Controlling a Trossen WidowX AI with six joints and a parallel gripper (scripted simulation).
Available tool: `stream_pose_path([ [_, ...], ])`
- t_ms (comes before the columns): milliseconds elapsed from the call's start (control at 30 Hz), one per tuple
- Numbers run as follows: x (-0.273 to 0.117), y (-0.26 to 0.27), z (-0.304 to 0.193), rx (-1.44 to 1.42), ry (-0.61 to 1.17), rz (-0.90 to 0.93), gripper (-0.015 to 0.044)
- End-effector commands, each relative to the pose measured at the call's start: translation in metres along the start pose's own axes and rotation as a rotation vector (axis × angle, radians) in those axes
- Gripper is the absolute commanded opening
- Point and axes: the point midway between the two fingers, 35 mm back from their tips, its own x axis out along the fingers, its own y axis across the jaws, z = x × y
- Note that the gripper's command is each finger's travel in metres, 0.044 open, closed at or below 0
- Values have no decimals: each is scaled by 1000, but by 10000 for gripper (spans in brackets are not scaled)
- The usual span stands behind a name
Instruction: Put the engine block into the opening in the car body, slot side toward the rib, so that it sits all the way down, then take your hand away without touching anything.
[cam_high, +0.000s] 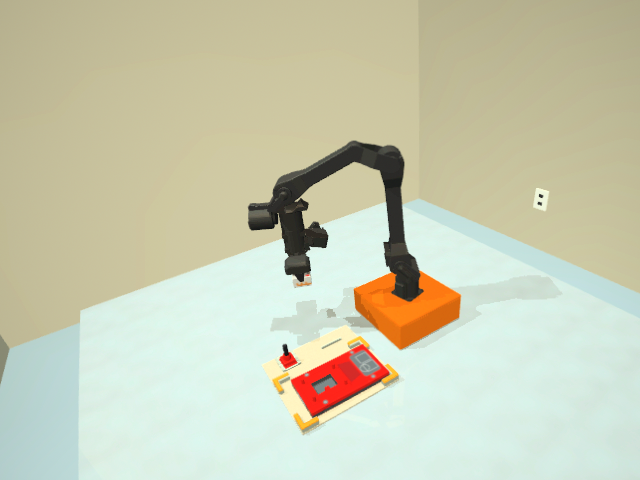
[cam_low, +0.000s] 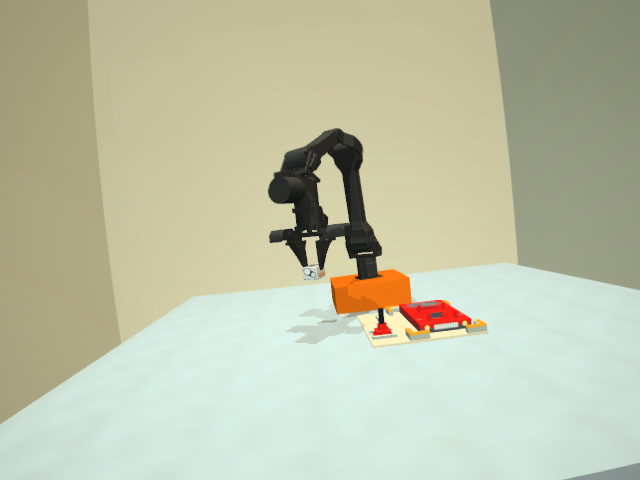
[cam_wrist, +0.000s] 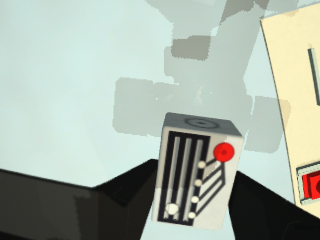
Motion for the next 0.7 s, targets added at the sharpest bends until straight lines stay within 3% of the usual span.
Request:
stream_pose_path([
  [0,0,-7,-3,-106,3,5,0],
  [667,14,-57,-15,-781,1,-1,0],
])
